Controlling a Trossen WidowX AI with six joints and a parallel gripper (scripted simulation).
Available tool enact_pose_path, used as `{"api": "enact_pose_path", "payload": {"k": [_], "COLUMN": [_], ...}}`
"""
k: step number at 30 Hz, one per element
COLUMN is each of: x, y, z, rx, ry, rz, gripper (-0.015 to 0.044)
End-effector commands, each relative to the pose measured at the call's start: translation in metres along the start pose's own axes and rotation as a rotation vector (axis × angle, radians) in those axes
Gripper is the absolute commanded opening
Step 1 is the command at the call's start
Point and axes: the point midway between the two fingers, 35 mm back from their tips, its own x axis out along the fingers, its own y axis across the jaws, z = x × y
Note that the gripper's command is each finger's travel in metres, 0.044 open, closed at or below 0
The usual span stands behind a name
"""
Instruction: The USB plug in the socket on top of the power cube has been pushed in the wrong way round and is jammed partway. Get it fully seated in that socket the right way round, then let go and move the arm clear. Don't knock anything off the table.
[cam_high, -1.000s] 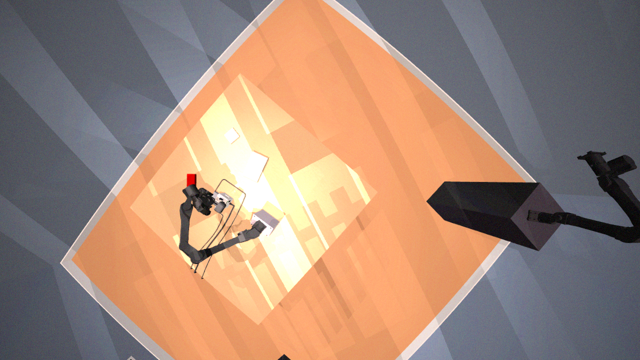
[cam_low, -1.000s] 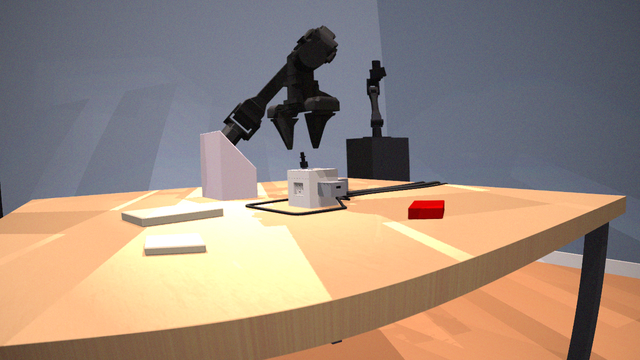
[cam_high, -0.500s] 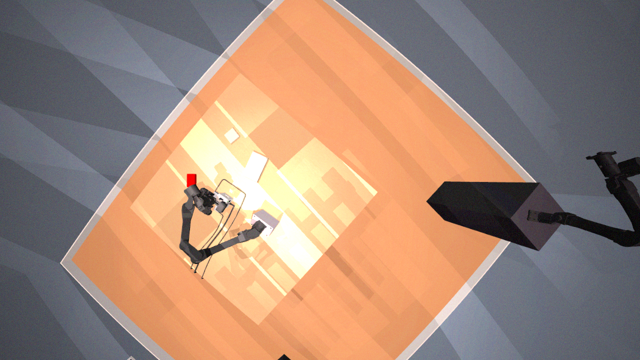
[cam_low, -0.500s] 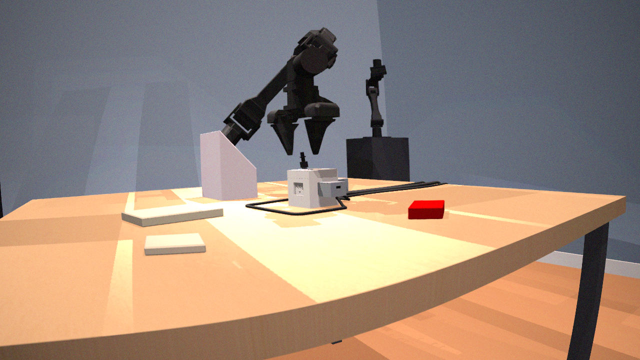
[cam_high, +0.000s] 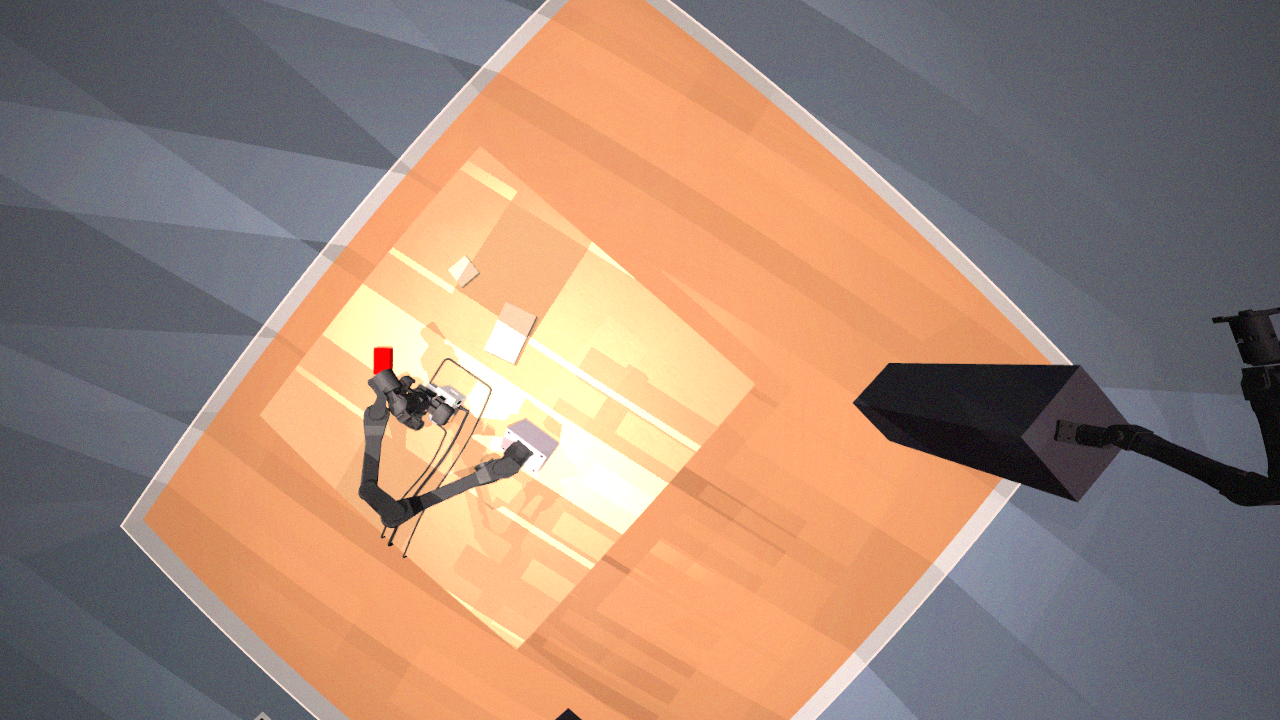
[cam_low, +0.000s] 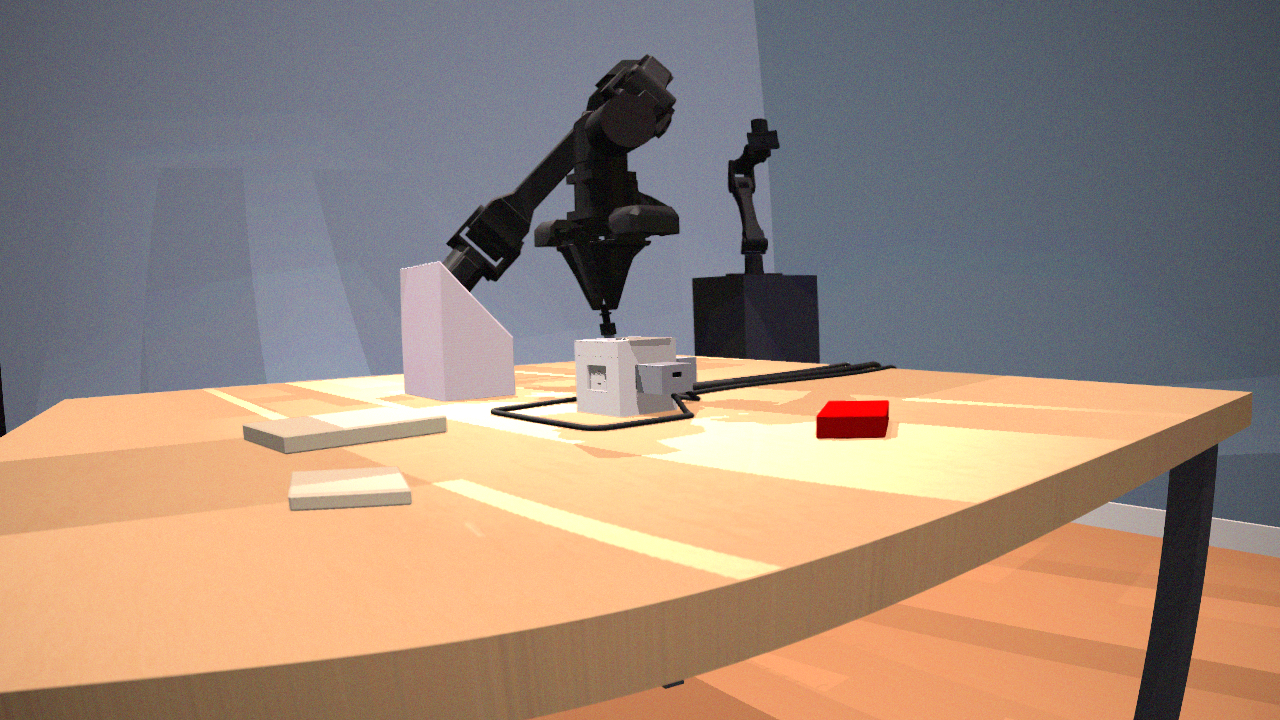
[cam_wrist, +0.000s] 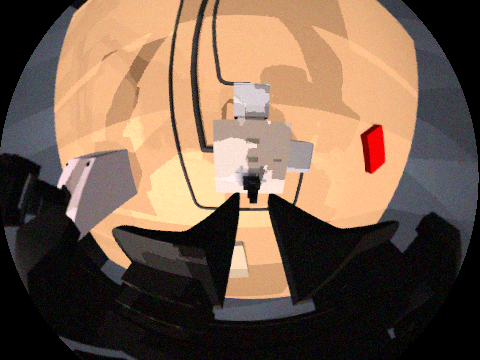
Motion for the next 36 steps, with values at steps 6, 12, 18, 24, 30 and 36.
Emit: {"api": "enact_pose_path", "payload": {"k": [6, 12, 18, 24, 30, 36], "x": [0.0, 0.0, 0.0, -0.003, -0.007, -0.011], "y": [0.0, 0.0, 0.0, 0.0, 0.0, 0.0], "z": [0.0, 0.0, 0.0, 0.0, 0.0, 0.0], "rx": [0.0, 0.0, 0.0, 0.001, 0.001, 0.001], "ry": [0.0, 0.0, 0.0, 0.0, 0.001, 0.001], "rz": [0.0, 0.0, 0.0, 0.001, 0.001, 0.001], "gripper": [0.0, 0.0, 0.0, 0.0, 0.0, 0.0]}}
